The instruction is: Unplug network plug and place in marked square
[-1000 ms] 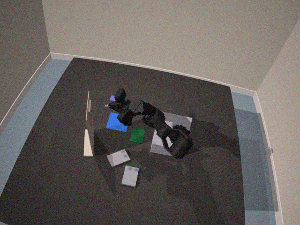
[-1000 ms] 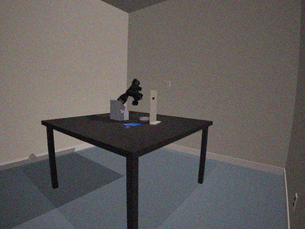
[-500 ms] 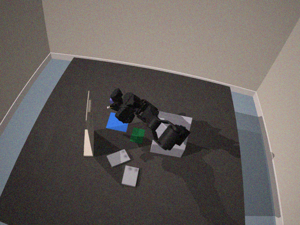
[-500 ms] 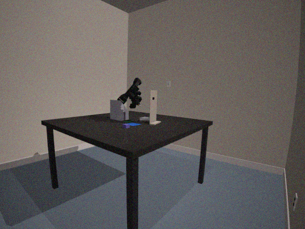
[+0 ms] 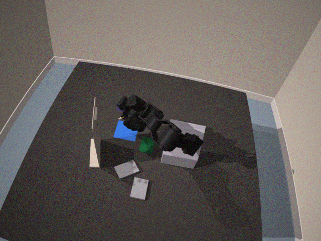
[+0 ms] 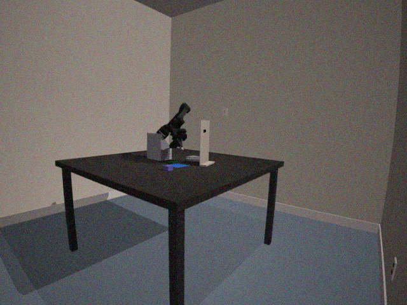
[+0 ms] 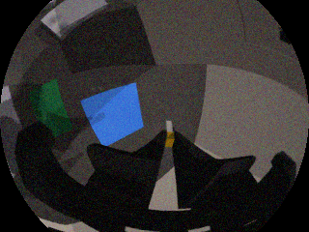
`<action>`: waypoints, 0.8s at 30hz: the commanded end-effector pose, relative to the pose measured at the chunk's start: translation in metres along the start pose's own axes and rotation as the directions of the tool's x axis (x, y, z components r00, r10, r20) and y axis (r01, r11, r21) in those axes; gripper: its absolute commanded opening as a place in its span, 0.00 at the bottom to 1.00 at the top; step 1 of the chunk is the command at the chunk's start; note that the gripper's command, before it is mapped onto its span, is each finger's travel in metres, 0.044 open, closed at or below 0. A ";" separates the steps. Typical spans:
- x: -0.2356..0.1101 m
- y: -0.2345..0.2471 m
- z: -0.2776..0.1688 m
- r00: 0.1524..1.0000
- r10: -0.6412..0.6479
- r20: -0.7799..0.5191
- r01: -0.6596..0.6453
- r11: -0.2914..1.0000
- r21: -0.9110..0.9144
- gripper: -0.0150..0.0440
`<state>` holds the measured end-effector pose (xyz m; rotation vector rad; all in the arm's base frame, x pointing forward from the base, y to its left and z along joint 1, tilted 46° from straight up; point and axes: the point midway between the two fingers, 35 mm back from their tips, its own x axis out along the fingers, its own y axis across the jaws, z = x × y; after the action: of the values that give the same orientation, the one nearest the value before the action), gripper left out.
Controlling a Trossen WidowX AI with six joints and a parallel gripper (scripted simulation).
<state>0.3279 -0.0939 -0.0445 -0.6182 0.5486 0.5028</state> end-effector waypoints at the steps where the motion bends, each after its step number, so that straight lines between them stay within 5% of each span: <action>1: 0.008 0.011 -0.006 0.998 0.060 0.001 -0.060 0.998 0.005 0.25; 11: 0.025 0.036 -0.022 0.981 0.194 0.004 -0.194 0.981 0.032 0.25; 24: 0.035 0.045 -0.022 0.980 0.197 0.002 -0.197 0.980 0.032 0.25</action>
<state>0.3213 -0.0717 -0.0939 -0.5439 0.6109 0.6746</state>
